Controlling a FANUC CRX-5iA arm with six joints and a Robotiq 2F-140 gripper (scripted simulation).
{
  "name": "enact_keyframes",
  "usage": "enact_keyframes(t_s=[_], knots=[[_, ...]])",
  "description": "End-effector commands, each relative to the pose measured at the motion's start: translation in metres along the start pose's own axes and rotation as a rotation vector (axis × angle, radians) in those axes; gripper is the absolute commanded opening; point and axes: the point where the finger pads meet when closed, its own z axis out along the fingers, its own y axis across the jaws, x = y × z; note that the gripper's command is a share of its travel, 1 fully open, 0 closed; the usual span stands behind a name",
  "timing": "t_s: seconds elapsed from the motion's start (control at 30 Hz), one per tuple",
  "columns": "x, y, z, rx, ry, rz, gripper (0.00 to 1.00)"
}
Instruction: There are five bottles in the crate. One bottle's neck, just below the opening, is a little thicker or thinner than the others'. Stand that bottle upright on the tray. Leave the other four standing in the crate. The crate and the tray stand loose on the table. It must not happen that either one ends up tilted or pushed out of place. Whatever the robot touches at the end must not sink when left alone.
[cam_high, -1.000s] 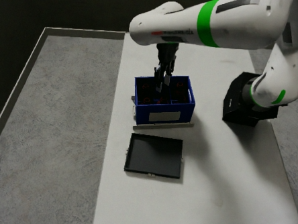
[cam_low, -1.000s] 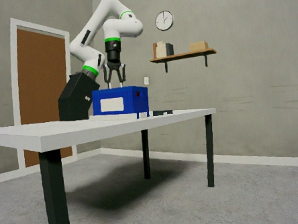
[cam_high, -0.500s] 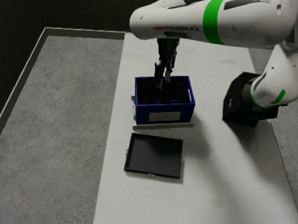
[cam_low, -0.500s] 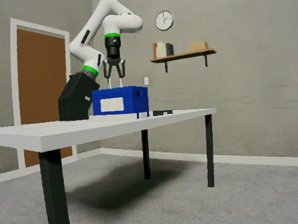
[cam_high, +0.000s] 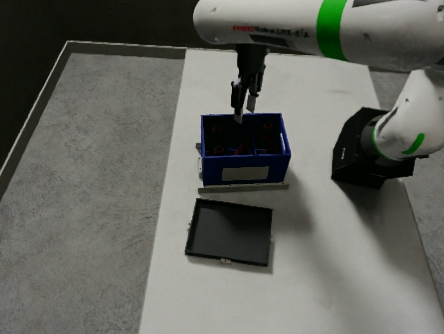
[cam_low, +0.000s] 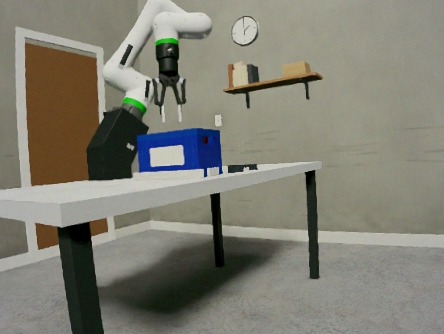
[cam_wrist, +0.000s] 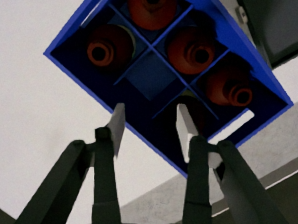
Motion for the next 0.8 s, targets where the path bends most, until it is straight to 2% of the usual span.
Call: enact_keyframes(t_s=[0.0,0.43,0.47,0.77], knots=[[-0.0005,0.0,-0.0066,0.0,-0.001,0.0,0.44],[-0.0005,-0.0001,-0.015,0.0,-0.001,0.0,0.44],[-0.0005,-0.0001,-0.015,0.0,-0.001,0.0,0.1],[-0.0005,-0.0001,-0.015,0.0,-0.001,0.0,0.1]])
